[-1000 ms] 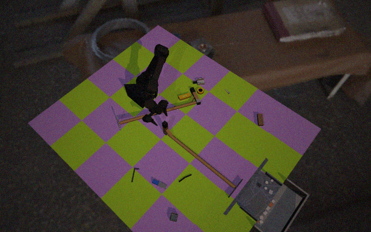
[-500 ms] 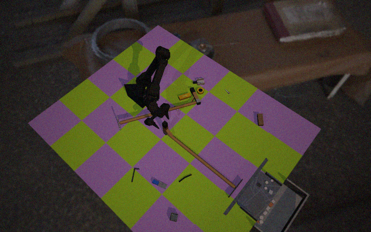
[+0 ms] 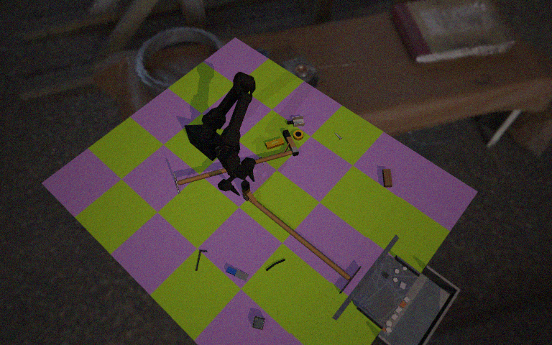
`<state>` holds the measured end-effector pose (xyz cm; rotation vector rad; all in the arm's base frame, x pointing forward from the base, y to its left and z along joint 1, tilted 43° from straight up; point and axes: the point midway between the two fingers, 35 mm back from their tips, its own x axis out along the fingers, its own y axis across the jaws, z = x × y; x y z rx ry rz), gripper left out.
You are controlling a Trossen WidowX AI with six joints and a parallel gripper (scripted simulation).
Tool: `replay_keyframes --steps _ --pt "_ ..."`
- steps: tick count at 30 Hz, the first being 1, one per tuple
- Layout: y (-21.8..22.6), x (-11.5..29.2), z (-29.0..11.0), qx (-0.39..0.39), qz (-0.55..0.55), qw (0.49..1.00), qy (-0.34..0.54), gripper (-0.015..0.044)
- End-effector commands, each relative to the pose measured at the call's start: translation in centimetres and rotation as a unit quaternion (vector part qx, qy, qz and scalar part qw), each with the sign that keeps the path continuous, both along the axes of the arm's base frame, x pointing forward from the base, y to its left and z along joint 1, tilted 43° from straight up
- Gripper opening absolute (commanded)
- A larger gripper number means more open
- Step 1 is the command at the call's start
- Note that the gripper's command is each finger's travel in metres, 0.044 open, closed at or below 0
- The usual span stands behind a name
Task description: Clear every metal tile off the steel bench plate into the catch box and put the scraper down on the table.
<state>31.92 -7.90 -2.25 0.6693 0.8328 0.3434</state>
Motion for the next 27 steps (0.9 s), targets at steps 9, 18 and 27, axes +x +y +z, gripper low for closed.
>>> replay_keyframes --steps 9,18,27 --pt "1.3 1.0 -1.1 0.005 -0.002 1.000 0.003 0.0440" --pt "1.4 1.2 -1.0 0.003 0.000 1.000 -0.003 0.0309" --pt "1.4 1.2 -1.0 0.003 0.000 1.000 -0.003 0.0112"
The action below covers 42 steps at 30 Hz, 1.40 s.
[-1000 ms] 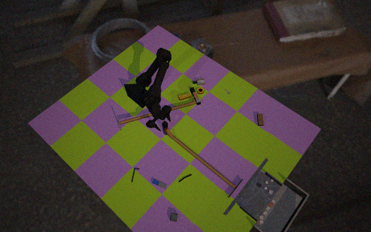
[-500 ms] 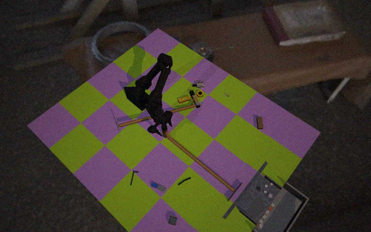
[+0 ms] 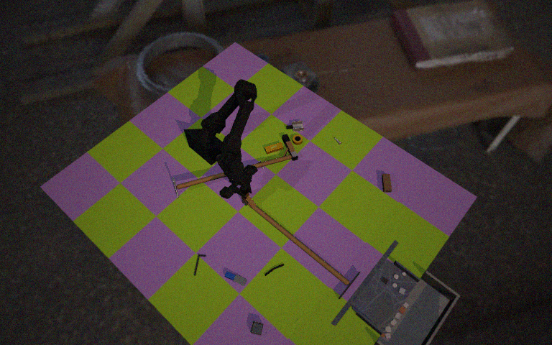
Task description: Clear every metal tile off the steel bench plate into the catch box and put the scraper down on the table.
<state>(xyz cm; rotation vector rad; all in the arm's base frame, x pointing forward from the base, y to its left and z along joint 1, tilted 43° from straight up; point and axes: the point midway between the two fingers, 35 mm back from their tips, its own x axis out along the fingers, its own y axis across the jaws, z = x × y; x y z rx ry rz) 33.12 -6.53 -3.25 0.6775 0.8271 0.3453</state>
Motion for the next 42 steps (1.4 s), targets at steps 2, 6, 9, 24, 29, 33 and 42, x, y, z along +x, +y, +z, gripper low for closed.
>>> replay_keyframes --steps 2,6,9,24,29,33,42 --pt "0.0 0.0 0.0 -0.001 0.001 1.000 -0.001 0.0098" --pt "0.0 0.0 0.0 -0.001 0.001 1.000 -0.001 0.0052" --pt "0.0 0.0 0.1 0.000 0.001 1.000 -0.001 0.0000" --pt "0.7 0.1 1.1 -0.001 0.001 1.000 0.002 0.0000" --pt "1.2 0.1 1.5 -0.001 0.001 1.000 0.003 0.0000" --pt "1.6 0.1 1.9 -0.001 0.002 1.000 0.003 0.0000" --pt "2.4 0.1 2.8 -0.002 0.002 1.000 0.004 0.0000"
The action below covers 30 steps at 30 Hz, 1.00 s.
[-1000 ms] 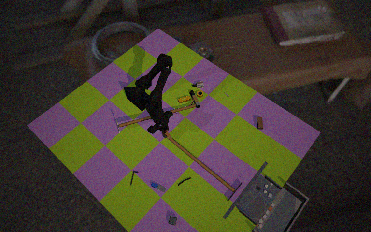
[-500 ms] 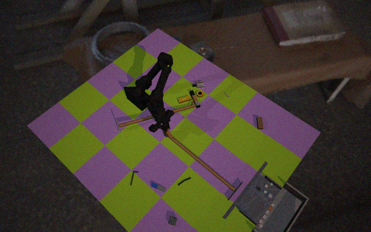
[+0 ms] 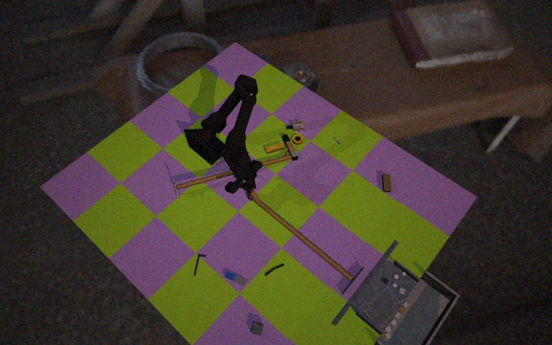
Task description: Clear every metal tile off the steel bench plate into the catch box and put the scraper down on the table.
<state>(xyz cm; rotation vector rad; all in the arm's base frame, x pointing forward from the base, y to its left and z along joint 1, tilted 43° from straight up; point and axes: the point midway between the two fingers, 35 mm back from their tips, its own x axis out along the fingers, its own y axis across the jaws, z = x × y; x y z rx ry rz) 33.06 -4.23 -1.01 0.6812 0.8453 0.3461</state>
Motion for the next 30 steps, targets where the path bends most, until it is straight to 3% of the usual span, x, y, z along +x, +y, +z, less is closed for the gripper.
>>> replay_keyframes --steps 1,30 --pt "0.2 0.1 0.6 -0.003 -0.001 1.000 -0.004 0.0000" --pt "3.1 -0.3 3.2 -0.002 -0.002 1.000 -0.004 0.0000"
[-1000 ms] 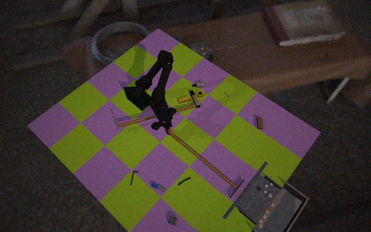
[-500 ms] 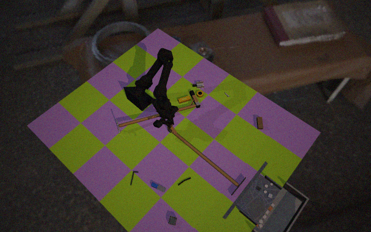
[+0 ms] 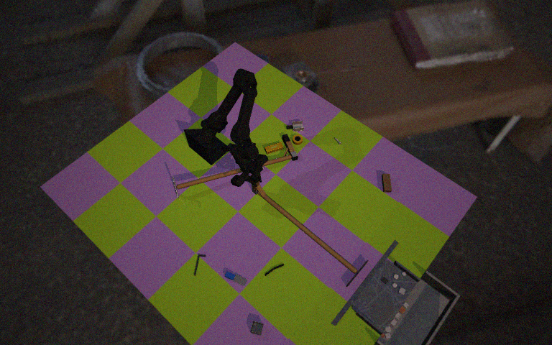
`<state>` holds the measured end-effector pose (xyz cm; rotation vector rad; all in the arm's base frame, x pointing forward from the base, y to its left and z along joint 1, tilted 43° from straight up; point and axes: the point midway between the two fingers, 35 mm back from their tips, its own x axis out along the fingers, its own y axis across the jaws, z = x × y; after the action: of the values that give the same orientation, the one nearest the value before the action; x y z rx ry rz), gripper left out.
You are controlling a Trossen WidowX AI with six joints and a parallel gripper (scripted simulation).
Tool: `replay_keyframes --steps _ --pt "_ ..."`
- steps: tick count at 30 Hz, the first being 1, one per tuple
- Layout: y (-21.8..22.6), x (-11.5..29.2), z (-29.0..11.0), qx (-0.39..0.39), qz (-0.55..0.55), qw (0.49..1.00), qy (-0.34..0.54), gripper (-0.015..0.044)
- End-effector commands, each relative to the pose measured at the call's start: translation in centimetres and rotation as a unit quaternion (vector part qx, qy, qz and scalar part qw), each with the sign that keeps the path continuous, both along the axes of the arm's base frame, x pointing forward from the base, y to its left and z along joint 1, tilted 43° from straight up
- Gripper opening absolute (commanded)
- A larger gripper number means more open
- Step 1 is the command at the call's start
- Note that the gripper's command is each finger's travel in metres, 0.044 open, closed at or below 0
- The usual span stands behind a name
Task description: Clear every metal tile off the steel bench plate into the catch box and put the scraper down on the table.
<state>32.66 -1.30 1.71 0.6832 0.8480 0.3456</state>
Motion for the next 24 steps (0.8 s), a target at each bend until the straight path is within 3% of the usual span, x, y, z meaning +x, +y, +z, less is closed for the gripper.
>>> replay_keyframes --steps 1,24 --pt "0.2 0.0 0.6 -0.002 -0.002 1.000 -0.005 0.0000" --pt "2.2 -0.5 2.3 0.001 -0.002 1.000 -0.007 0.0000"
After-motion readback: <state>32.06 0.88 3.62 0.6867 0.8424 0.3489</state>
